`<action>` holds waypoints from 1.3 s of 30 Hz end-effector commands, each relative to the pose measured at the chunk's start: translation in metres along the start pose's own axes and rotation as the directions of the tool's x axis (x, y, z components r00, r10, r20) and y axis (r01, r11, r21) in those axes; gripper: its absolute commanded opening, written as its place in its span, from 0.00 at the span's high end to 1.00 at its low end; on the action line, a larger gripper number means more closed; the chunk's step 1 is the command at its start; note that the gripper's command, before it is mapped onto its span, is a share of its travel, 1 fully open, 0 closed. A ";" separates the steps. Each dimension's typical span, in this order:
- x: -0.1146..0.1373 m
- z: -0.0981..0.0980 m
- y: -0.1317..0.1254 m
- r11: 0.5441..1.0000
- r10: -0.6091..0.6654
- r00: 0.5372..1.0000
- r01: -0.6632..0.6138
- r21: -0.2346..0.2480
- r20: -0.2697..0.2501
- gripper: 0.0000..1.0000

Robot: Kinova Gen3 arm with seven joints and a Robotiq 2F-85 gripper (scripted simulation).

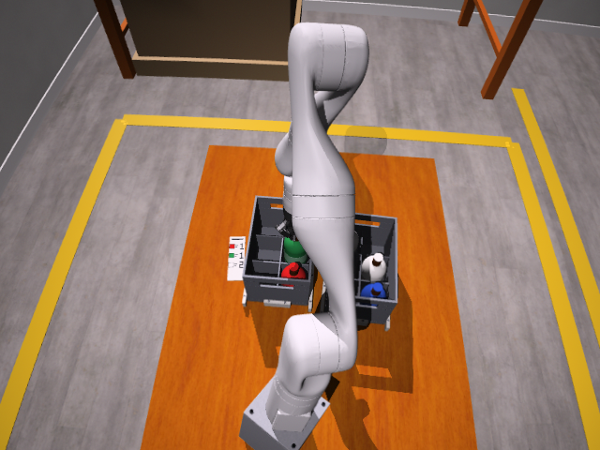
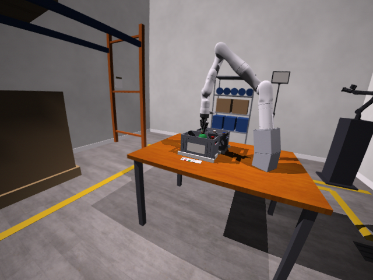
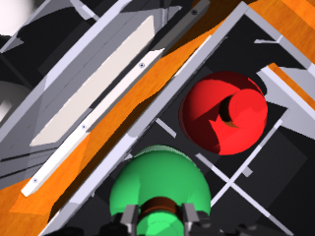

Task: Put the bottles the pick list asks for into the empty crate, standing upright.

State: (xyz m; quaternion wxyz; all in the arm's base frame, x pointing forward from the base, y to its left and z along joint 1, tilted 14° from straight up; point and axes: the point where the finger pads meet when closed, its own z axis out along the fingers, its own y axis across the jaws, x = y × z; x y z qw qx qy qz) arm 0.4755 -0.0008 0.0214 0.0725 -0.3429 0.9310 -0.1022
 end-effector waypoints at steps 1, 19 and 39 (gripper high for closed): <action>-0.001 0.001 0.000 1.000 0.000 1.000 0.000 0.001 0.002 0.90; -0.001 0.015 0.000 1.000 0.000 1.000 0.000 0.001 0.002 0.90; -0.001 0.024 0.000 1.000 0.000 1.000 0.000 0.001 0.002 0.90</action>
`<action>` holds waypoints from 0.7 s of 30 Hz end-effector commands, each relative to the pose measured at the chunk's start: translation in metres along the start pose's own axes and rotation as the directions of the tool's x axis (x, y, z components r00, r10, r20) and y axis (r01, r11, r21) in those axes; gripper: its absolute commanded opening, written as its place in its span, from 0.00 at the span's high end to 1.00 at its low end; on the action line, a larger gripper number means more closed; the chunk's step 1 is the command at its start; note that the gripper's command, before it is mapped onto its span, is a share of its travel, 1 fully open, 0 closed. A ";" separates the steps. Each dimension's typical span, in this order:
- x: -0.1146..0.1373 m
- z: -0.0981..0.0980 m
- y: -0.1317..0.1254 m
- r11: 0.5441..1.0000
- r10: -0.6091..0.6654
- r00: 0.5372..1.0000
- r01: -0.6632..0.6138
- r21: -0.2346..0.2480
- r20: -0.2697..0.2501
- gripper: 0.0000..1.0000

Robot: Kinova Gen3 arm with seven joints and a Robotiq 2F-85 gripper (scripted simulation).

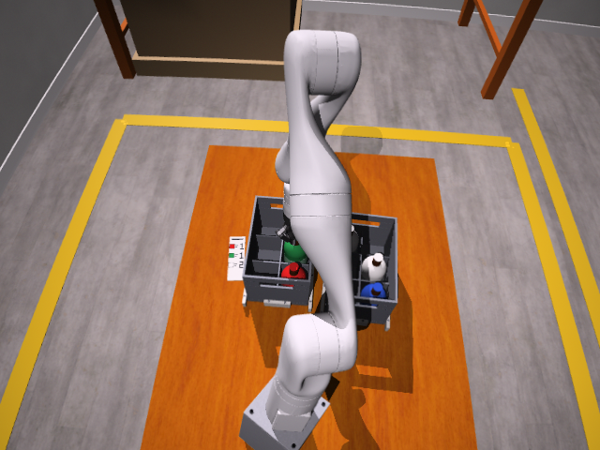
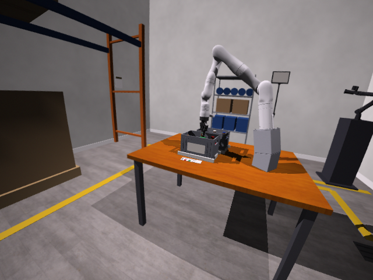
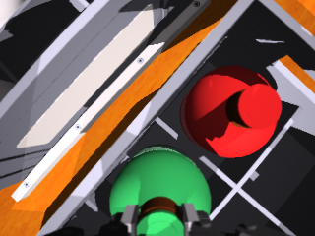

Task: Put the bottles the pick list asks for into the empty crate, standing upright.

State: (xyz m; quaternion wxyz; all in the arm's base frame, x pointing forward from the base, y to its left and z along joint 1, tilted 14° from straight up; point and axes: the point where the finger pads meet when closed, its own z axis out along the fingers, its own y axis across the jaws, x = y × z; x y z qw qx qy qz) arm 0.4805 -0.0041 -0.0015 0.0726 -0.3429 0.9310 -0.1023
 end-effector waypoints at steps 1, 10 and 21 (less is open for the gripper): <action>-0.001 0.001 0.000 1.000 0.000 1.000 0.000 0.001 0.002 0.90; -0.001 0.005 0.000 1.000 0.000 1.000 0.000 0.001 0.002 0.90; -0.001 0.010 0.000 1.000 0.000 1.000 0.000 0.001 0.002 0.90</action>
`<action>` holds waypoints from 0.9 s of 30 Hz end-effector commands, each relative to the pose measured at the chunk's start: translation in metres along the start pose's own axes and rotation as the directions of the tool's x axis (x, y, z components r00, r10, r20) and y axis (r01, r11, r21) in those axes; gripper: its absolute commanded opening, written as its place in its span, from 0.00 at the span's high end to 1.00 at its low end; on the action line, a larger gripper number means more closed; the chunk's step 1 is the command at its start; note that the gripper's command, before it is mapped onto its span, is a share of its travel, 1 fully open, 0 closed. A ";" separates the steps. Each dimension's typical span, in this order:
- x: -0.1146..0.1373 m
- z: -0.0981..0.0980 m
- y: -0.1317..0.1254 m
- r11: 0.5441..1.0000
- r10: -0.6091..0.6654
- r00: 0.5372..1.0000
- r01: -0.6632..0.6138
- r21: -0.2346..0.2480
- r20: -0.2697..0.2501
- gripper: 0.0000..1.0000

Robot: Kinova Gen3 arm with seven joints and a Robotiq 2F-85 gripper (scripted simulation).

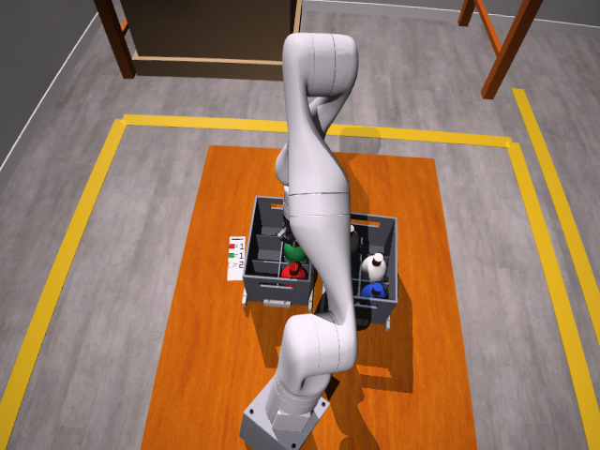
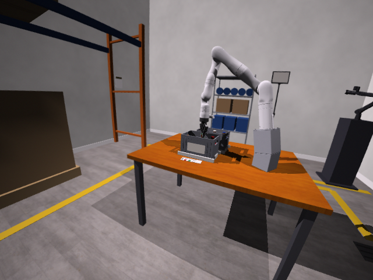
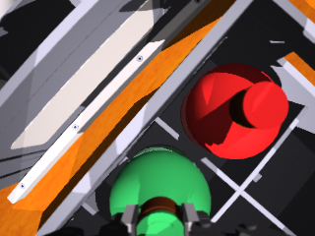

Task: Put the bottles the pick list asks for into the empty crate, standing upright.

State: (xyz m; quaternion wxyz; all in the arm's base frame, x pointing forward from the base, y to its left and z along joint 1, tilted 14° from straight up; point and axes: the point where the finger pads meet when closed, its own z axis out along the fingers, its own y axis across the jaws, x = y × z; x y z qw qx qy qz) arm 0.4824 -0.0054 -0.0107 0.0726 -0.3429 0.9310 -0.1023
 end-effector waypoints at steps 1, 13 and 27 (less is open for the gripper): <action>-0.001 0.001 0.000 1.000 0.000 1.000 0.000 0.001 0.002 0.90; -0.001 0.006 0.000 1.000 0.000 1.000 0.000 0.001 0.002 0.90; -0.001 0.010 0.000 1.000 0.000 1.000 0.000 0.001 0.002 0.90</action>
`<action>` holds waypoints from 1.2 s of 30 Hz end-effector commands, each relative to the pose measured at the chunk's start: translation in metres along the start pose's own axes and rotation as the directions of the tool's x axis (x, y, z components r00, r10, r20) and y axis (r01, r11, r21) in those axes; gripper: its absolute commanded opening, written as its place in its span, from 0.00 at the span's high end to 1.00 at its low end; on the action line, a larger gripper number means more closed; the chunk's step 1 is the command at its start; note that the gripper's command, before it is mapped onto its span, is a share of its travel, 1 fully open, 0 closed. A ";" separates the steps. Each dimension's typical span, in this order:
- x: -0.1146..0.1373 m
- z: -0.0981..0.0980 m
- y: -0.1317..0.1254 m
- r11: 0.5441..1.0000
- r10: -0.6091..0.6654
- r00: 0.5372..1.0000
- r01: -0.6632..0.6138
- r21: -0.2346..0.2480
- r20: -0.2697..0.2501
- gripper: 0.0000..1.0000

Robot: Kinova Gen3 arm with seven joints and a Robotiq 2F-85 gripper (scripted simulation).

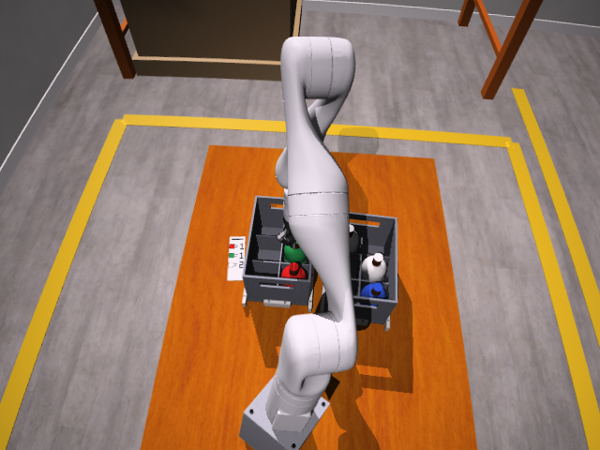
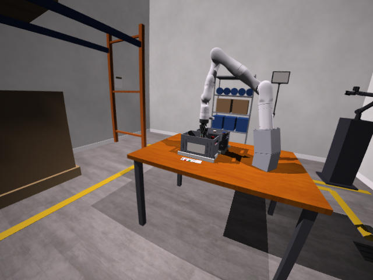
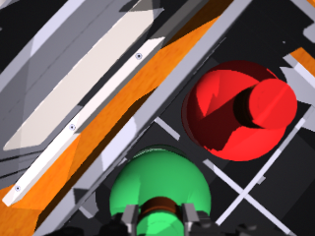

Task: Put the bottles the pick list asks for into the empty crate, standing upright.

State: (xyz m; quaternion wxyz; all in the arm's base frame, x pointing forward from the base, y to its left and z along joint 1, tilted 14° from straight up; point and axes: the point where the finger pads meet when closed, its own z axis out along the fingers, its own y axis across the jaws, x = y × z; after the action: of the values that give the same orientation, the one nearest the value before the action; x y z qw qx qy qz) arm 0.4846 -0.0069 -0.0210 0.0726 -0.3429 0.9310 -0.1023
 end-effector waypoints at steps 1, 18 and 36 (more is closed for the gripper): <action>-0.001 -0.001 0.000 1.000 0.000 1.000 0.000 0.001 0.002 0.90; -0.001 0.003 0.000 1.000 0.000 1.000 0.000 0.001 0.002 0.33; -0.001 0.001 0.000 1.000 0.000 1.000 0.000 0.001 0.002 0.33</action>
State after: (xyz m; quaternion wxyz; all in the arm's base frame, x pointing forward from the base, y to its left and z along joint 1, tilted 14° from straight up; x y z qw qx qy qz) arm 0.4855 -0.0074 -0.0248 0.0727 -0.3429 0.9309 -0.1023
